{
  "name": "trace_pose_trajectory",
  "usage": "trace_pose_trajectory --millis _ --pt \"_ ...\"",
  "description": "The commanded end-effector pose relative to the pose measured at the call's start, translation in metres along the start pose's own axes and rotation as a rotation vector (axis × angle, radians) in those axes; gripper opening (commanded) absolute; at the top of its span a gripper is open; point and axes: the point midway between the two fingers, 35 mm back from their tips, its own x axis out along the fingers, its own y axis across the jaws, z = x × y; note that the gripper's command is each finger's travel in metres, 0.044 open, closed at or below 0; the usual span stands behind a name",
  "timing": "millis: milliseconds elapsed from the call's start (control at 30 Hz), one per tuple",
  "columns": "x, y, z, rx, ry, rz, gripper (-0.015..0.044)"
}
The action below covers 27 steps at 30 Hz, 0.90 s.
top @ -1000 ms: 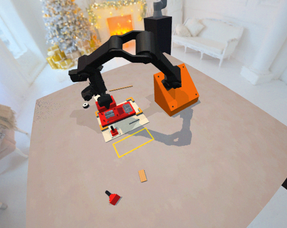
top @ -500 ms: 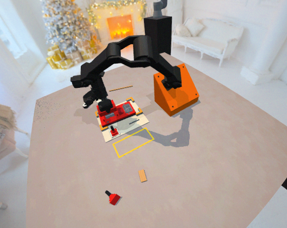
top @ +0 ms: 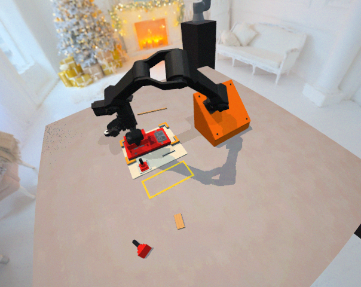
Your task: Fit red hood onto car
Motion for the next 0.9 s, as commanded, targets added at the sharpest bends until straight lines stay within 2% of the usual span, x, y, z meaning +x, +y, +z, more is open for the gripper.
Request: trace_pose_trajectory --millis 0,867 --pt "0.0005 0.0004 0.0005 0.003 -0.002 0.003 0.0000" --pt "0.0040 -0.0001 0.0021 0.003 -0.003 0.003 0.0000"
